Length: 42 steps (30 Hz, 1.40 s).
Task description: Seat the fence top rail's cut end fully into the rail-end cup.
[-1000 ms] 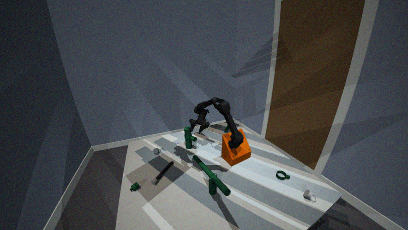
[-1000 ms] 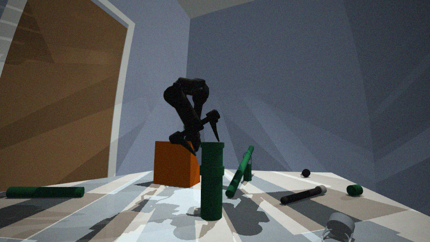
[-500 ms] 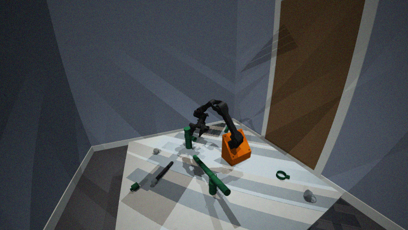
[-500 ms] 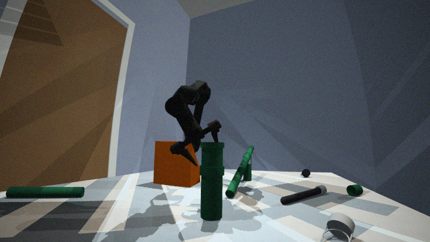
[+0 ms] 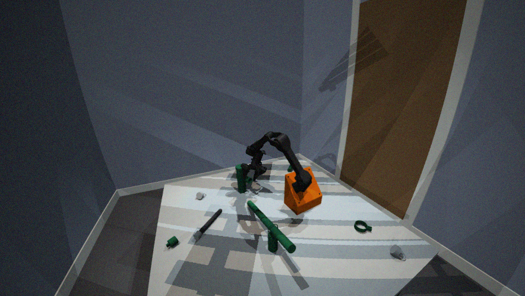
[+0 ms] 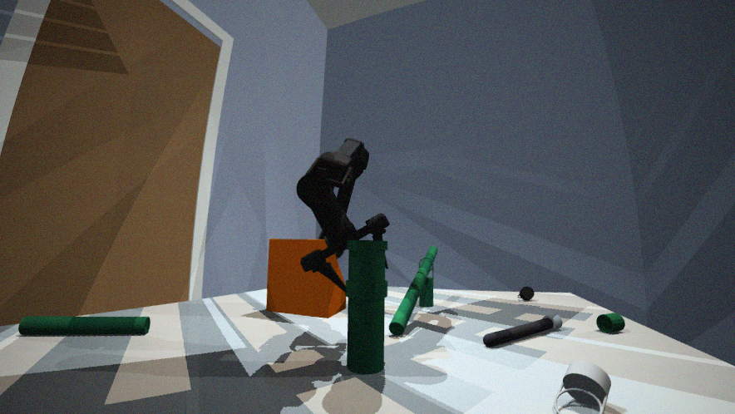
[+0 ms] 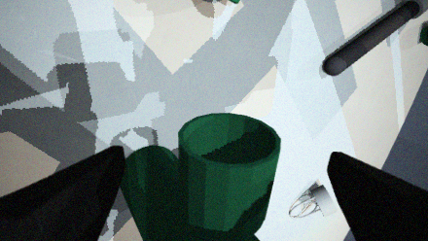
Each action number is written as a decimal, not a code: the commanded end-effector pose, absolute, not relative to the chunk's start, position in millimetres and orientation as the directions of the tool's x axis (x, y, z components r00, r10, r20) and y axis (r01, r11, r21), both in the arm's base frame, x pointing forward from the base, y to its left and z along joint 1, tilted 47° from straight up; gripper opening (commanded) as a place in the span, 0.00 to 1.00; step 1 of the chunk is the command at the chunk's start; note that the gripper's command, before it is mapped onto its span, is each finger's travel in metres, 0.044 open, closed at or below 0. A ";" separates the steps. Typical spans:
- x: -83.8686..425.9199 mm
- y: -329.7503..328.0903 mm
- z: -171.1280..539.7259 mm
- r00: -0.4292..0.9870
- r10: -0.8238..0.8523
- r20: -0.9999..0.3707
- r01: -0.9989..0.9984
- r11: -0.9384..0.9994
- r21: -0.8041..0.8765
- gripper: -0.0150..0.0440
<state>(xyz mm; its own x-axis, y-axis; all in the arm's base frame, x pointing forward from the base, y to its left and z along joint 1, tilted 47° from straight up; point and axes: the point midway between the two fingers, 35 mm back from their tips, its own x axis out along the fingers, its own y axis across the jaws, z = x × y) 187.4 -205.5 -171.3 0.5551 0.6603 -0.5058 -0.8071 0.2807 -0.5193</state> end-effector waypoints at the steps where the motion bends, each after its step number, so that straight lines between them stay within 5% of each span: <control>1: 190.8 -198.8 -174.4 0.554 0.664 -0.501 -0.807 0.281 -0.519 1.00; 19: 205.9 -178.0 -187.1 0.545 0.673 -0.500 -0.806 0.254 -0.535 1.00; 32: 206.0 -177.8 -187.2 0.544 0.673 -0.500 -0.806 0.254 -0.535 0.42; 38: 207.3 -177.7 -187.0 0.546 0.668 -0.505 -0.809 0.262 -0.527 0.25; 42: 210.7 -177.2 -186.4 0.550 0.656 -0.517 -0.815 0.285 -0.505 0.25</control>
<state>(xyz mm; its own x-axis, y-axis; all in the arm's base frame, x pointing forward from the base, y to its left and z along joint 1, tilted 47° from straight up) 207.5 -178.3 -187.2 0.5462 0.6629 -0.5121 -0.8122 0.2697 -0.5172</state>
